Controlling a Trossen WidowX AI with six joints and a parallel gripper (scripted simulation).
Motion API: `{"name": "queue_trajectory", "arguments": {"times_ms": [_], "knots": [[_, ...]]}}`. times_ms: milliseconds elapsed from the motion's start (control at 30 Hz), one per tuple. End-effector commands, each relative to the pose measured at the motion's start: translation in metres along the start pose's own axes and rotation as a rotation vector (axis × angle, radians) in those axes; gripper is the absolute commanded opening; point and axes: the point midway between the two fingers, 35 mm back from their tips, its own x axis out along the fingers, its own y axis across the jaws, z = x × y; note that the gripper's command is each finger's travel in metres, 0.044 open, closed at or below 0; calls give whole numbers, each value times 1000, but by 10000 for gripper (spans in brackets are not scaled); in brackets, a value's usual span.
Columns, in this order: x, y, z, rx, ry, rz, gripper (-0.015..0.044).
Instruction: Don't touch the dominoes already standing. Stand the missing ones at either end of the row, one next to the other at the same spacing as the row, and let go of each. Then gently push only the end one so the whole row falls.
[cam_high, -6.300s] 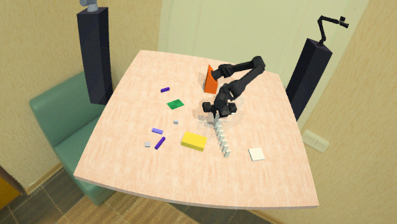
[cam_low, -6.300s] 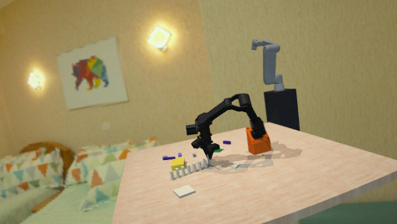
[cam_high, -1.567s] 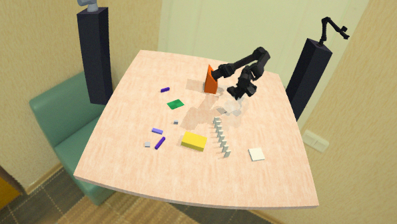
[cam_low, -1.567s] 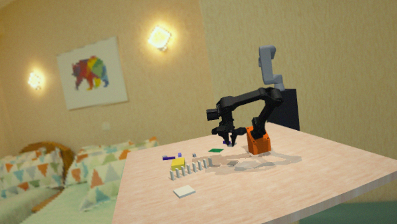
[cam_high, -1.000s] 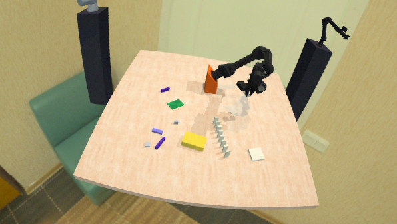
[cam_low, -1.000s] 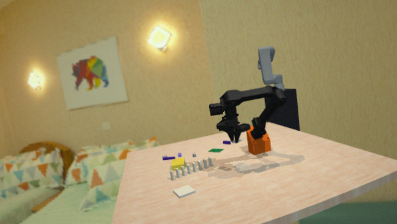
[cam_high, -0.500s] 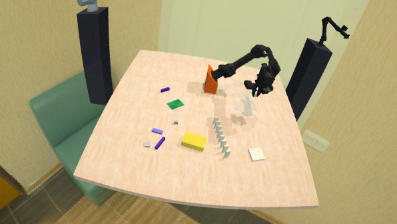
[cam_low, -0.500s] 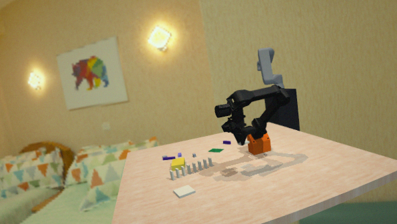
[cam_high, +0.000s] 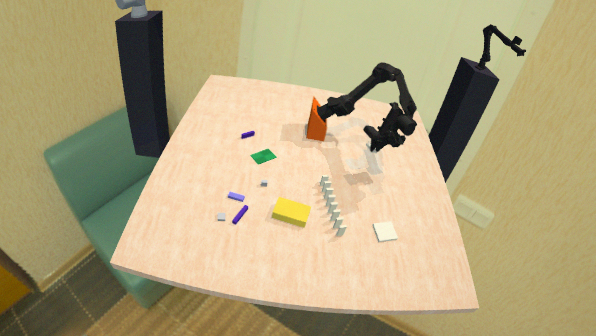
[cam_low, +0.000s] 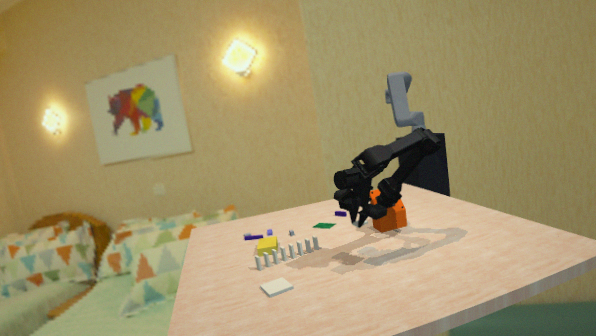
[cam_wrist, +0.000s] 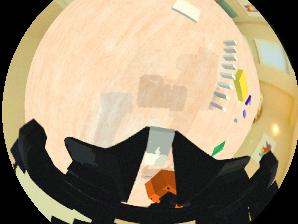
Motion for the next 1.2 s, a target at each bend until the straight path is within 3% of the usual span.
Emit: {"name": "queue_trajectory", "arguments": {"times_ms": [0,600,1167], "knots": [[9,-2,1,-50,-49,-71,107],[30,5,20,-185,-372,-279,107],[22,29,28,-154,-774,-304,107]]}}
